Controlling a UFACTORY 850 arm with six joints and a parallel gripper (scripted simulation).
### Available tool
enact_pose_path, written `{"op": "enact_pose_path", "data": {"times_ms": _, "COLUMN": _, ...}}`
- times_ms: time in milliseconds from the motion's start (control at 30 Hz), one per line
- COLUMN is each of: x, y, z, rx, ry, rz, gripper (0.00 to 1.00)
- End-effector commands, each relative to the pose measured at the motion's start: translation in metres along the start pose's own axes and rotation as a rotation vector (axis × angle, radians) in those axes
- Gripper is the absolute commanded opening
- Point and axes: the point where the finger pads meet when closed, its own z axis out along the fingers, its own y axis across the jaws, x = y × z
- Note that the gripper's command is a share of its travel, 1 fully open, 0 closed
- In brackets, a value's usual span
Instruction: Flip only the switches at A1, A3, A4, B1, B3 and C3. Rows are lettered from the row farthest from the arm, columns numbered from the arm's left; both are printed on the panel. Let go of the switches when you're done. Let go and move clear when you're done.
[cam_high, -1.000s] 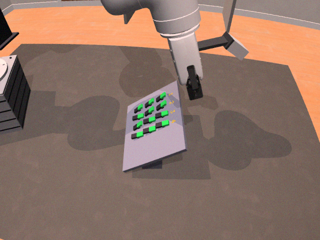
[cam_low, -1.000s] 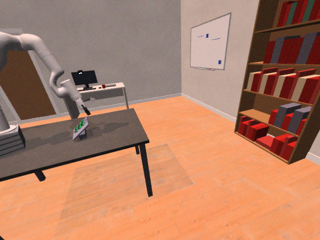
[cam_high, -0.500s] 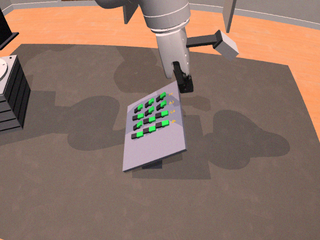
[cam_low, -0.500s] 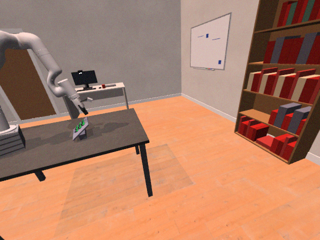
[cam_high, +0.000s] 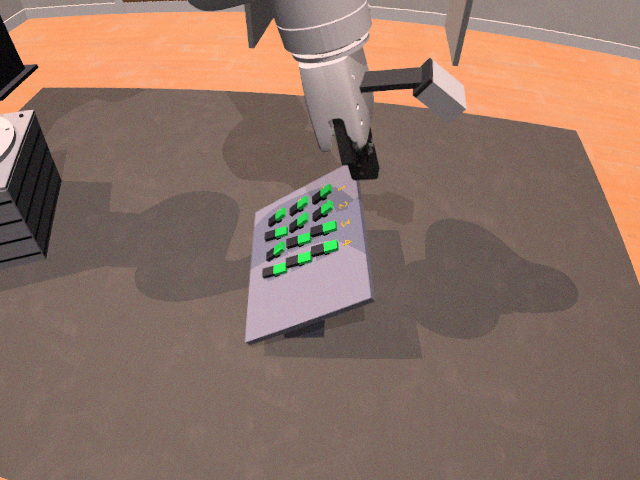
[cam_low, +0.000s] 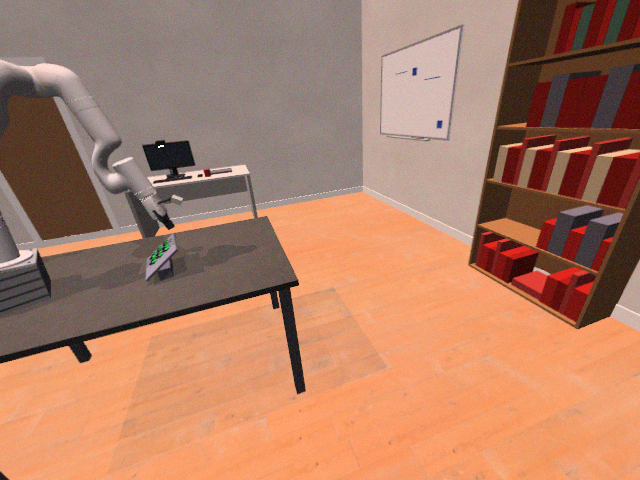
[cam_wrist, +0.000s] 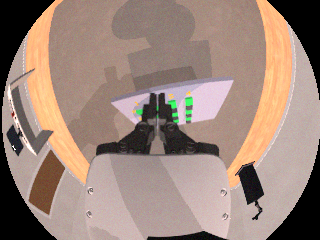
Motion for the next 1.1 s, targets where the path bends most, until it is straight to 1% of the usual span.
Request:
{"op": "enact_pose_path", "data": {"times_ms": 0, "x": 0.000, "y": -0.001, "z": -0.001, "rx": 0.003, "ry": 0.009, "rz": 0.014, "gripper": 0.00}}
{"op": "enact_pose_path", "data": {"times_ms": 100, "x": 0.000, "y": -0.001, "z": -0.001, "rx": 0.003, "ry": 0.009, "rz": 0.014, "gripper": 0.00}}
{"op": "enact_pose_path", "data": {"times_ms": 133, "x": -0.010, "y": -0.007, "z": -0.007, "rx": 0.024, "ry": 0.006, "rz": 0.123, "gripper": 0.00}}
{"op": "enact_pose_path", "data": {"times_ms": 433, "x": -0.010, "y": -0.007, "z": -0.007, "rx": 0.024, "ry": 0.006, "rz": 0.123, "gripper": 0.00}}
{"op": "enact_pose_path", "data": {"times_ms": 467, "x": -0.020, "y": -0.013, "z": -0.013, "rx": 0.043, "ry": 0.005, "rz": 0.233, "gripper": 0.00}}
{"op": "enact_pose_path", "data": {"times_ms": 733, "x": -0.020, "y": -0.013, "z": -0.013, "rx": 0.043, "ry": 0.005, "rz": 0.233, "gripper": 0.00}}
{"op": "enact_pose_path", "data": {"times_ms": 767, "x": -0.029, "y": -0.018, "z": -0.019, "rx": 0.061, "ry": 0.005, "rz": 0.343, "gripper": 0.00}}
{"op": "enact_pose_path", "data": {"times_ms": 967, "x": -0.029, "y": -0.018, "z": -0.019, "rx": 0.061, "ry": 0.005, "rz": 0.343, "gripper": 0.00}}
{"op": "enact_pose_path", "data": {"times_ms": 1000, "x": -0.037, "y": -0.022, "z": -0.024, "rx": 0.078, "ry": 0.006, "rz": 0.452, "gripper": 0.00}}
{"op": "enact_pose_path", "data": {"times_ms": 1067, "x": -0.037, "y": -0.022, "z": -0.024, "rx": 0.078, "ry": 0.006, "rz": 0.452, "gripper": 0.00}}
